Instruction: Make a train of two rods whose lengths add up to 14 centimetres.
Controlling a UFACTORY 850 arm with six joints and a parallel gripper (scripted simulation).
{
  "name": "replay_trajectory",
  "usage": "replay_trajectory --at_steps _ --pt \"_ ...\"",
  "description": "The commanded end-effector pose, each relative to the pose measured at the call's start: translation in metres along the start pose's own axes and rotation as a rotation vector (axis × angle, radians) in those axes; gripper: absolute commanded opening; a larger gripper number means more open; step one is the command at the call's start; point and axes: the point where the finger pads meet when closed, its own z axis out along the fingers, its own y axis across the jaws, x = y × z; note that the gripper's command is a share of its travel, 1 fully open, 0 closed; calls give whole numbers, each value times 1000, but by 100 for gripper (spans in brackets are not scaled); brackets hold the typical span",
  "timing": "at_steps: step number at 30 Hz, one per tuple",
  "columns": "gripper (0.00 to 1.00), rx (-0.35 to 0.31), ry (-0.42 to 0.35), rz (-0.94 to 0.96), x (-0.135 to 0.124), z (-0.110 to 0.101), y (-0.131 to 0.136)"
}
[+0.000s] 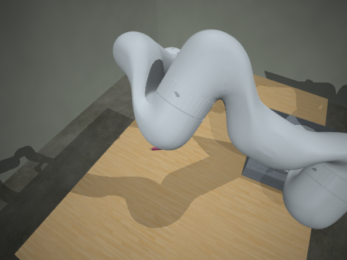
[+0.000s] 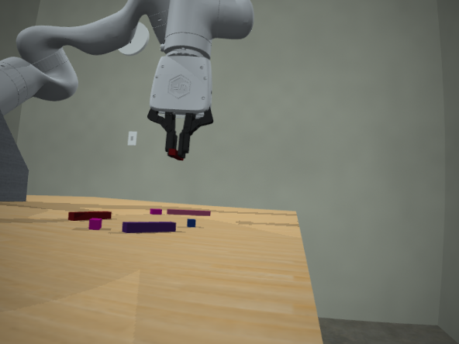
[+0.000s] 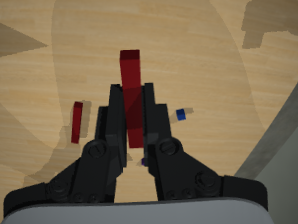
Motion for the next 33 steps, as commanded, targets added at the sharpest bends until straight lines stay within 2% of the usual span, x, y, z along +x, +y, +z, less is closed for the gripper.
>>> replay_trajectory --at_steps 1,13,15,16,30,32,33 --pt "4 -16 1 -167 -4 -1 -3" --pt "4 -16 -2 -509 -11 -1 -10" --pt "4 -16 -2 -509 -11 -1 -10" --pt "4 -16 -2 -588 -12 -1 -12" --pt "4 -16 -5 -981 -20 0 -20" --pt "4 -16 -5 -981 -20 0 -20" --pt "4 -16 -6 -1056 -22 0 -22"
